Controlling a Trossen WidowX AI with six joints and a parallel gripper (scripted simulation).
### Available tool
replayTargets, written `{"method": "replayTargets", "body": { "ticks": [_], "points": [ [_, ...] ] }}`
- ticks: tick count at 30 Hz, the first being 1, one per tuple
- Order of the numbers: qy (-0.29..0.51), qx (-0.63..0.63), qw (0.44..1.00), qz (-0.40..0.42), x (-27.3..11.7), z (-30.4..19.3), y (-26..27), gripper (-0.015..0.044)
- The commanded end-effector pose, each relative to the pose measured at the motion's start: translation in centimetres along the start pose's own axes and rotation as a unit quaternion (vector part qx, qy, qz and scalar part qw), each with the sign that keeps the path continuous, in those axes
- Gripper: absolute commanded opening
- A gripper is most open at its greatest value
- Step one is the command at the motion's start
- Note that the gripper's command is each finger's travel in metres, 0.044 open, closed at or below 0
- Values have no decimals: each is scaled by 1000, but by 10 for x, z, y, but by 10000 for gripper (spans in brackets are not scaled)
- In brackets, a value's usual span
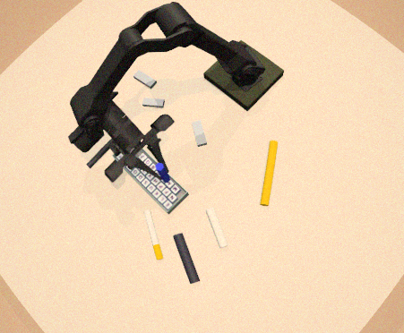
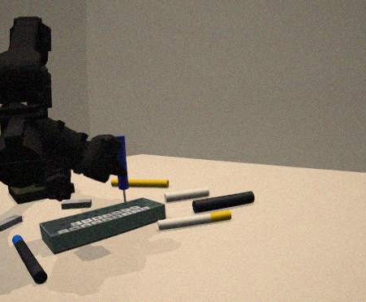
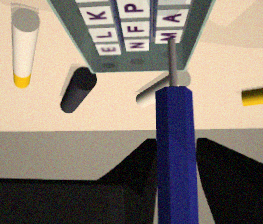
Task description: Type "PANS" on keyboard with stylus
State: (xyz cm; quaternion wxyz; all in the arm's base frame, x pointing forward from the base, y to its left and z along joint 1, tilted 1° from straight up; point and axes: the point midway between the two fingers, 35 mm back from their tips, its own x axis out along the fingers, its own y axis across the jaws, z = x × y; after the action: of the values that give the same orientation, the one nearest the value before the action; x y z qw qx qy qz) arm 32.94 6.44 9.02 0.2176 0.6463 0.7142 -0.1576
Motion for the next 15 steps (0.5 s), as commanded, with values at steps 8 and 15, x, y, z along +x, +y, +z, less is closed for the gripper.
{"method": "replayTargets", "body": {
  "ticks": [8, 15],
  "points": [
    [2, 3, 1000, 1, 4, 6, 0, 81],
    [2, 3, 1000, 1, 5, 8, 0, 81]
  ]
}}
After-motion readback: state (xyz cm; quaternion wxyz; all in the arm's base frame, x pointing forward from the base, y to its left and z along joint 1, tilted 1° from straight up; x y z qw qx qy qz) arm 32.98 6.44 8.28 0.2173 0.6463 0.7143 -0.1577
